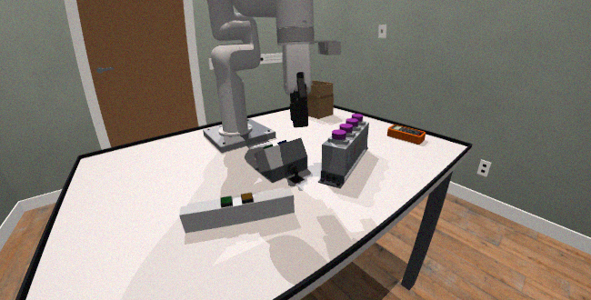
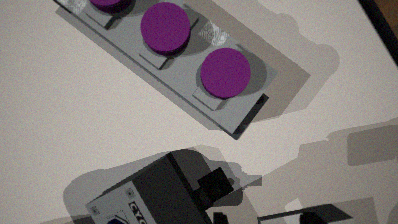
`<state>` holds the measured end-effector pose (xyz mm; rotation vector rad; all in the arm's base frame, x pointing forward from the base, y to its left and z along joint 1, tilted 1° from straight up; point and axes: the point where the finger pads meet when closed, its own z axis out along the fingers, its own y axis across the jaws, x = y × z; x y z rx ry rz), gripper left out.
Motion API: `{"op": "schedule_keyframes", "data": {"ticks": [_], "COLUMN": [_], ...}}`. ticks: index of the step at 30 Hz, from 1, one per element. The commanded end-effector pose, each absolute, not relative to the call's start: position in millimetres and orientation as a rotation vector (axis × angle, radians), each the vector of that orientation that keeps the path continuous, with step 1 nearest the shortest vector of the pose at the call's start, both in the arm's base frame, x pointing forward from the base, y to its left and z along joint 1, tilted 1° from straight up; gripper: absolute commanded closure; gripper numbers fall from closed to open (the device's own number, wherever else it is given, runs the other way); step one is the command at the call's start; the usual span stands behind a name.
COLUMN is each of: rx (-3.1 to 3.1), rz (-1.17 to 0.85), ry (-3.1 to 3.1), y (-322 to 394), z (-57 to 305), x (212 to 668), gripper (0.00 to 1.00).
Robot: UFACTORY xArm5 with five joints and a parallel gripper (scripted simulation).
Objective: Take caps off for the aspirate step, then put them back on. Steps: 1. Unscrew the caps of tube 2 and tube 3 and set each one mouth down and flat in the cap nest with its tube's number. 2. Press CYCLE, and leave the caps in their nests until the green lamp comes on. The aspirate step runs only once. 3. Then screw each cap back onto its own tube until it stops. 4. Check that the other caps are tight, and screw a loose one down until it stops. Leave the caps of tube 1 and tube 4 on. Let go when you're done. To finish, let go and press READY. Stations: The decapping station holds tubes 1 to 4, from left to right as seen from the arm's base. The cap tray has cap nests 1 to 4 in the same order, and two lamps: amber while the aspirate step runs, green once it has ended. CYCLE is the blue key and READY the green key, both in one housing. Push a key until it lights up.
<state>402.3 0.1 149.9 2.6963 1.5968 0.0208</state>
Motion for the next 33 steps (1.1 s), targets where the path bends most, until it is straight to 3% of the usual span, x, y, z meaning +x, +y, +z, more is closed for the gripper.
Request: {"op": "schedule_keyframes", "data": {"ticks": [1,33], "rx": [2.616,2.144], "rz": [0.027,0.007], "ry": [1.728,2.285], "y": [0.1,0.1], "z": [151.4,151.4], "x": [403.8,403.8], "gripper": [0.54,0.54]}}
